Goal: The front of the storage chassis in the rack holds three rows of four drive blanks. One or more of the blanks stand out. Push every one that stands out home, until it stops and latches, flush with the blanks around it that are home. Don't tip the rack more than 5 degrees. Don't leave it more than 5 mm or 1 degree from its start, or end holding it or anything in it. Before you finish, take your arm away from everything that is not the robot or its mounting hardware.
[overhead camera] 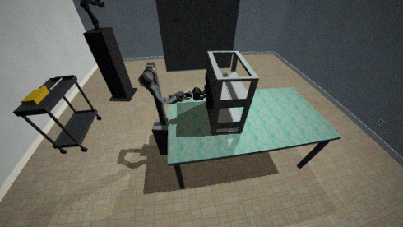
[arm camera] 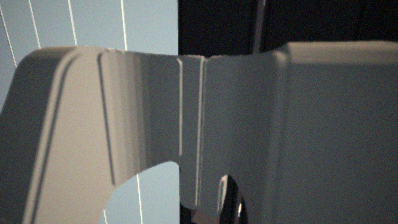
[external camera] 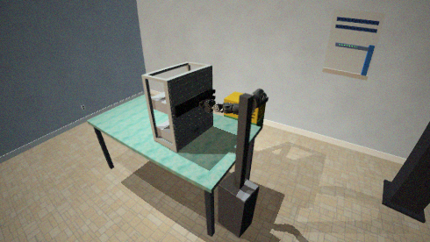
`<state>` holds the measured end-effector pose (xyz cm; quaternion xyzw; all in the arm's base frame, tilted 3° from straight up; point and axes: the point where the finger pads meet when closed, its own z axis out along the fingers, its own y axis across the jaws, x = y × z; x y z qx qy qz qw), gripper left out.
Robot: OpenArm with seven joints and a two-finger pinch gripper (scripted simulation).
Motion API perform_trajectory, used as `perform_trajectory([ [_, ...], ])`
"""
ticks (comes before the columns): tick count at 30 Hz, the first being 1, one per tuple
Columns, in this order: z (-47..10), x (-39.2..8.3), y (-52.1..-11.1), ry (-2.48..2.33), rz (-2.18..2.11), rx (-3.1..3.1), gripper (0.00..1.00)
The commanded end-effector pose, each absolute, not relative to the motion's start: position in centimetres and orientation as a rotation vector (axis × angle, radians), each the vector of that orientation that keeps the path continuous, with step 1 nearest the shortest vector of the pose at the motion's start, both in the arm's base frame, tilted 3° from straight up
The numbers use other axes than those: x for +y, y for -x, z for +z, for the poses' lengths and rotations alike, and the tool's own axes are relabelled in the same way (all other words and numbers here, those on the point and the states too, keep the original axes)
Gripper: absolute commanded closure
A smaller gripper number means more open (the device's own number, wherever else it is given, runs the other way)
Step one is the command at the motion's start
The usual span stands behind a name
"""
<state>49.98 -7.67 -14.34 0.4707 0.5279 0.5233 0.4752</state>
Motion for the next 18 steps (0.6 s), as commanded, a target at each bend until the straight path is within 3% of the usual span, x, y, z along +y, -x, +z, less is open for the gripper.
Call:
perform_trajectory([
  [1, -12.79, -7.01, -50.21, -1.105, 1.317, 1.27, 1.0],
  [18, -12.9, -7.12, -50.53, -1.106, 1.316, 1.27, 1.0],
])
